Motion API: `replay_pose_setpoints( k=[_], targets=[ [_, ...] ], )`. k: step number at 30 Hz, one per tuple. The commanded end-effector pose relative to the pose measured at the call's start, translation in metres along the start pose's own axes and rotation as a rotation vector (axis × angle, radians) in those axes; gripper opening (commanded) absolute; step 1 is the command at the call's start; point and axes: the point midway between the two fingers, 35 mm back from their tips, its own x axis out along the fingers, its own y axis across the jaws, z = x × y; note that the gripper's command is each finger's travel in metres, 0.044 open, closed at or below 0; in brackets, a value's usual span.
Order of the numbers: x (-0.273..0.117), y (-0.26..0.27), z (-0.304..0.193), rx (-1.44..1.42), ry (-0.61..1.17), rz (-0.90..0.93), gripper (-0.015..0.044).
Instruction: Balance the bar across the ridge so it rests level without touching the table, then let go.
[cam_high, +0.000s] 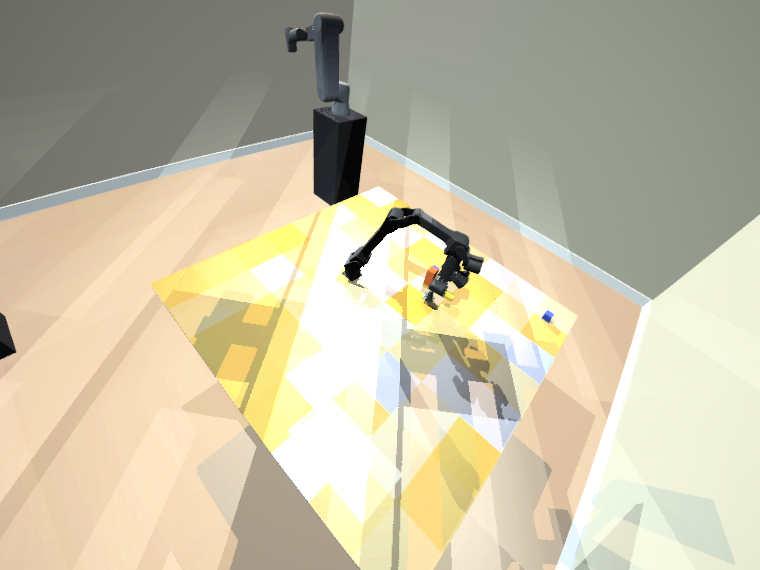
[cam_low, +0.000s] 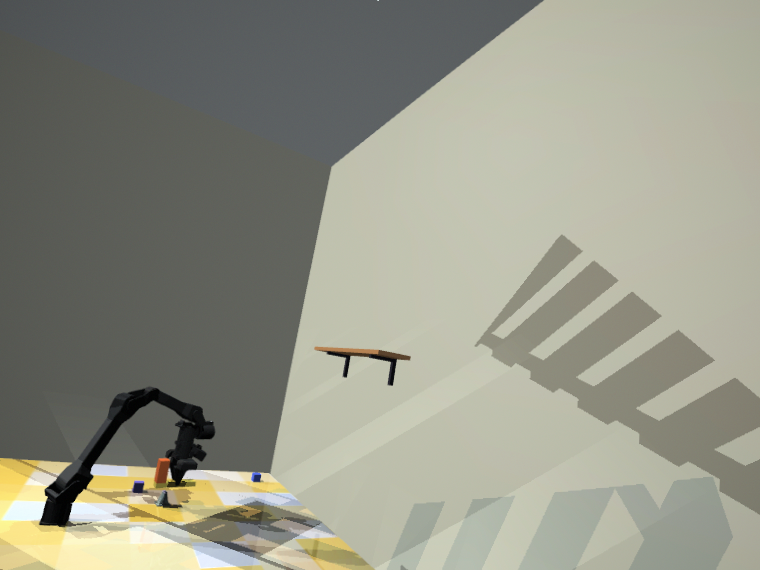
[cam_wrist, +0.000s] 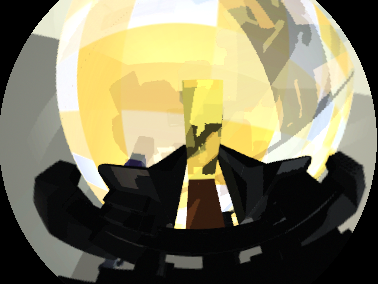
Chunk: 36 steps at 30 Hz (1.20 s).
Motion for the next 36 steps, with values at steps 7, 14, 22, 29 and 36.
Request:
replay_pose_setpoints(
  k=[7,14,22,29,36],
  targets=[
    [0.0108,0.0009,-0.0008,-0.002,0.000,0.002,0.0000],
    [0.0105,0.0009,-0.0009,-0.002,0.000,0.002,0.0000],
    [0.0112,0.0009,-0.0009,-0.002,0.000,0.002,0.0000],
    [0.0118,0.0009,-0.0009,-0.002,0.000,0.002,0.0000],
    [0.0124,0.0009,-0.0010,-0.002,0.000,0.002,0.0000]
  ],
)
